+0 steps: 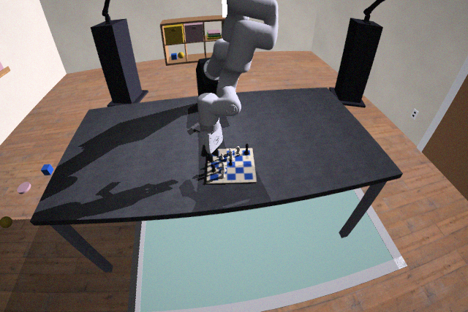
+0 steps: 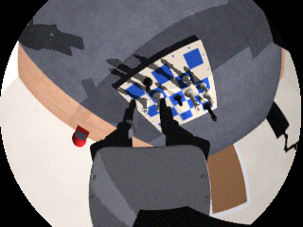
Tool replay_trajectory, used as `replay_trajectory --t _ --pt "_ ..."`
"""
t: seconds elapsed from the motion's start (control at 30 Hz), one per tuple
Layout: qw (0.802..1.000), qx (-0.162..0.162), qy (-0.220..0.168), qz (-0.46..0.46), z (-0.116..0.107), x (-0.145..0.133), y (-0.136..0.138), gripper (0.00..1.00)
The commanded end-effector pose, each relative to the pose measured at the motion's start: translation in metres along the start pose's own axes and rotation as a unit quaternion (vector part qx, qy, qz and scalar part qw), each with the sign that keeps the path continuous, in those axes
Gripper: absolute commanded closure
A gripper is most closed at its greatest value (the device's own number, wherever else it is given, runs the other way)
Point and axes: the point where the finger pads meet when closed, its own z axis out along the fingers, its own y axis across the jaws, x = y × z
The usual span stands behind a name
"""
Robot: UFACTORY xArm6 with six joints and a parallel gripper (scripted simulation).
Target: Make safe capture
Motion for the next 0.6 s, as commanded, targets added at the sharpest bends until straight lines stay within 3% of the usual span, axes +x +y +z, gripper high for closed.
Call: replay_trajectory --t 0.0,0.57 --pt "1.000 0.002 -0.001 0.000 0.007 0.000 -0.001 0.63" --pt "1.000 0.002 -0.001 0.000 0.029 0.000 -0.001 0.63"
